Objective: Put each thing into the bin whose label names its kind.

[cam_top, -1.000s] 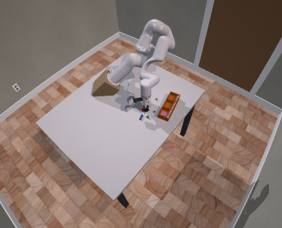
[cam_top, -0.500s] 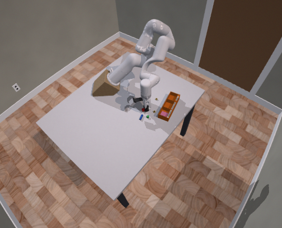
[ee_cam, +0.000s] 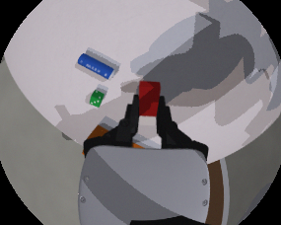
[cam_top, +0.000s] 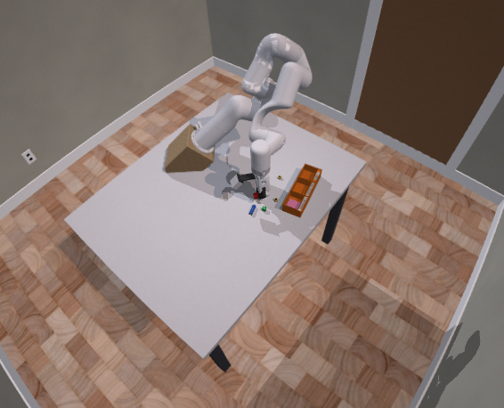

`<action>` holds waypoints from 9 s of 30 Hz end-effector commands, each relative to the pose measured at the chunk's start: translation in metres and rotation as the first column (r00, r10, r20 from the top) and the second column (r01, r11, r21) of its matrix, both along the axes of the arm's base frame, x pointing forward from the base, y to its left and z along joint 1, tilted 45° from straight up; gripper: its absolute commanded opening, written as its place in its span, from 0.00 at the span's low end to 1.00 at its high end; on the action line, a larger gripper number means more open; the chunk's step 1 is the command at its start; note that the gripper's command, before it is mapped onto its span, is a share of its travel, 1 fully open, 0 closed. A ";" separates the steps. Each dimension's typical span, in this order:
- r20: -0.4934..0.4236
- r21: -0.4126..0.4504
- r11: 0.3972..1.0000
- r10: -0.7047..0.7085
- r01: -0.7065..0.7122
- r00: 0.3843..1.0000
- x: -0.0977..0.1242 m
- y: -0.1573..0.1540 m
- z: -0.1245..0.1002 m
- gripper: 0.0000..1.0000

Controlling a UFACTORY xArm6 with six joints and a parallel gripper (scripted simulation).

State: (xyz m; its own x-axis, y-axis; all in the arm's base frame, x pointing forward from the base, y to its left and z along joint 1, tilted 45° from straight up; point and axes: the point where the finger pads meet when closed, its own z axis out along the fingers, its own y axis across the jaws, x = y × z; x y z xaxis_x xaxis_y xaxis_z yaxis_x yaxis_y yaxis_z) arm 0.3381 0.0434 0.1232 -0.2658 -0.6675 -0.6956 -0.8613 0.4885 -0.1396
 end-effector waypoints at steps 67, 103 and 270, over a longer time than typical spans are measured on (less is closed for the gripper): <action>0.271 -0.329 0.873 0.452 -0.360 0.850 0.080 0.005 0.139 0.00; 0.322 -0.471 0.759 0.622 -0.449 0.714 0.091 0.019 0.122 0.00; 0.332 -0.531 0.702 0.688 -0.474 0.646 0.043 -0.063 -0.031 0.28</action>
State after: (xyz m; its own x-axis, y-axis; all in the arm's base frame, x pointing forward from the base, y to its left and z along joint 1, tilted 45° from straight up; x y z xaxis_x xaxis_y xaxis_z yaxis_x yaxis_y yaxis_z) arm 0.3791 -0.0213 0.0937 0.5612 -0.7798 -0.2775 -0.7055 -0.2754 -0.6530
